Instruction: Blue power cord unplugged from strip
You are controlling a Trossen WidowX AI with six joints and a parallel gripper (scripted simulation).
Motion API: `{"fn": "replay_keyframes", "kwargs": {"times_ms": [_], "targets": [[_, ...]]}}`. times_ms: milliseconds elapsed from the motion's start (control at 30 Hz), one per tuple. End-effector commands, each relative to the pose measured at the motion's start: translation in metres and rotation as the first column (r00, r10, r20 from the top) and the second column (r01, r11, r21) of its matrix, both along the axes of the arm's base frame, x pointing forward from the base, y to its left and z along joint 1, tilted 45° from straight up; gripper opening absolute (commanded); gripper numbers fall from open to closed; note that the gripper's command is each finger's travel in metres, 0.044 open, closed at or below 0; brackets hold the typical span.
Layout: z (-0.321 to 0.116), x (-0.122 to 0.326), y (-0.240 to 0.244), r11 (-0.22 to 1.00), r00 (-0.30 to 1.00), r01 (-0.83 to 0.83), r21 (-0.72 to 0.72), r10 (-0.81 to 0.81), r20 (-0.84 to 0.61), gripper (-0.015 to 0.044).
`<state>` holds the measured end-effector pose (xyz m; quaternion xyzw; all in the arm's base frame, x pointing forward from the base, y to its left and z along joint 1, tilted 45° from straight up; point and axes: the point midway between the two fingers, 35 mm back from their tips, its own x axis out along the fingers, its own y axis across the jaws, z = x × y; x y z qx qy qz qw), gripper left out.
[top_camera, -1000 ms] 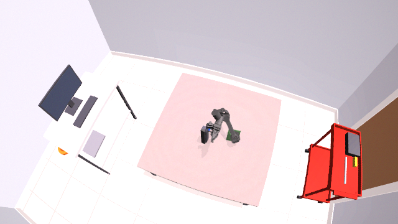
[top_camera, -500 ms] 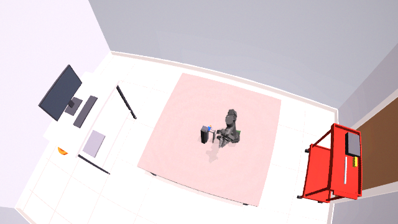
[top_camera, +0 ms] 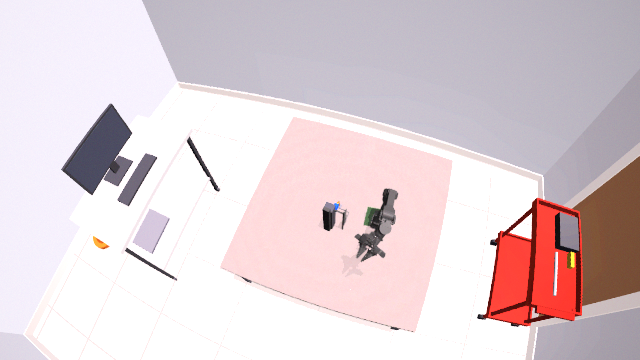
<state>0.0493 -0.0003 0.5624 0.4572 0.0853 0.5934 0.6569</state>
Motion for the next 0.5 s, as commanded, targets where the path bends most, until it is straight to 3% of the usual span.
{"fn": "replay_keyframes", "kwargs": {"times_ms": [0,467], "targets": [[-0.002,-0.003,0.034,0.992,0.995,0.089,-0.091,-0.084,0.049,0.016],[-0.03,0.044,0.127,0.834,0.913,0.407,-0.373,-0.359,0.194,0.016]]}}
